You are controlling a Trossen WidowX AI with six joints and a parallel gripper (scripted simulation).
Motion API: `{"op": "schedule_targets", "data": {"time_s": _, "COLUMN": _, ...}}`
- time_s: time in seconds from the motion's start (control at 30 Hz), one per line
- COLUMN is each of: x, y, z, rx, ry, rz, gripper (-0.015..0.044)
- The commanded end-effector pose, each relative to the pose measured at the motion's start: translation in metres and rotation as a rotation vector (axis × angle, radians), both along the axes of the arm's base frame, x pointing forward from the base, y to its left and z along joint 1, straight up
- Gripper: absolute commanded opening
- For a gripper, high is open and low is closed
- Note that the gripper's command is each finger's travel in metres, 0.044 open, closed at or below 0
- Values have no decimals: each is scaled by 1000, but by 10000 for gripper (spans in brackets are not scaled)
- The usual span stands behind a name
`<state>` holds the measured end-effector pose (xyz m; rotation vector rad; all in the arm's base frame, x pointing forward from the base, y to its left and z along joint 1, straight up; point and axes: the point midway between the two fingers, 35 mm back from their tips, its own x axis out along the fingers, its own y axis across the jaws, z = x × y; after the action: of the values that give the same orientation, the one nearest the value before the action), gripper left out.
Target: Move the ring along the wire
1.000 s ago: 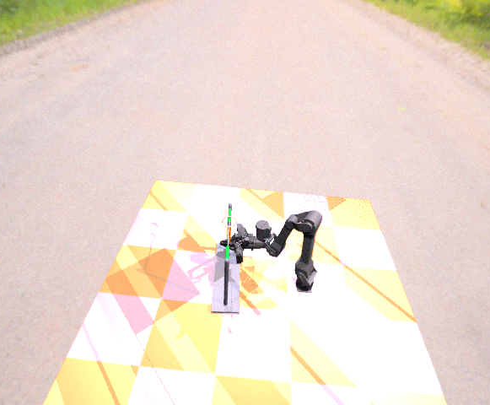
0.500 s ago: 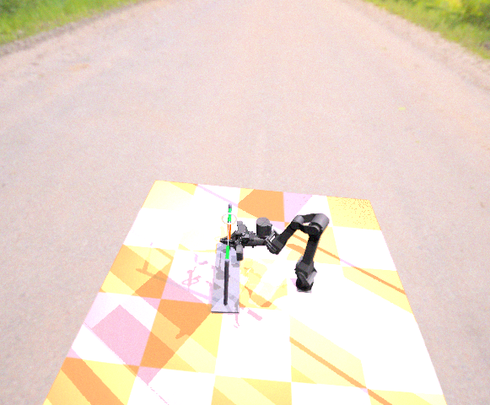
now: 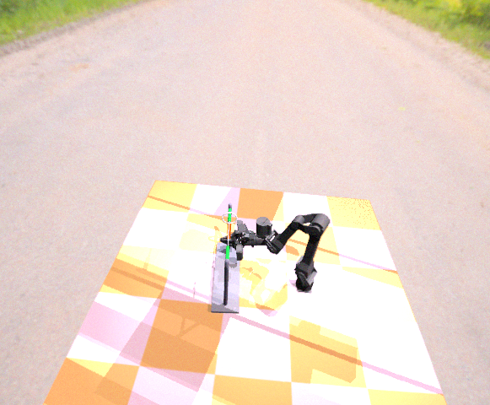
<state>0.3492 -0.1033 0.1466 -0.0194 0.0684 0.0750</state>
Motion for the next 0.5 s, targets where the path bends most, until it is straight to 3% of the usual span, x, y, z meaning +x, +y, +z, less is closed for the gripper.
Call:
{"op": "schedule_targets", "data": {"time_s": 0.0, "x": 0, "y": 0, "z": 1, "rx": 0, "ry": -1, "rz": 2, "gripper": -150}}
{"op": "schedule_targets", "data": {"time_s": 0.47, "x": -1, "y": 13, "z": 0, "rx": 3, "ry": -1, "rz": 3, "gripper": -150}}
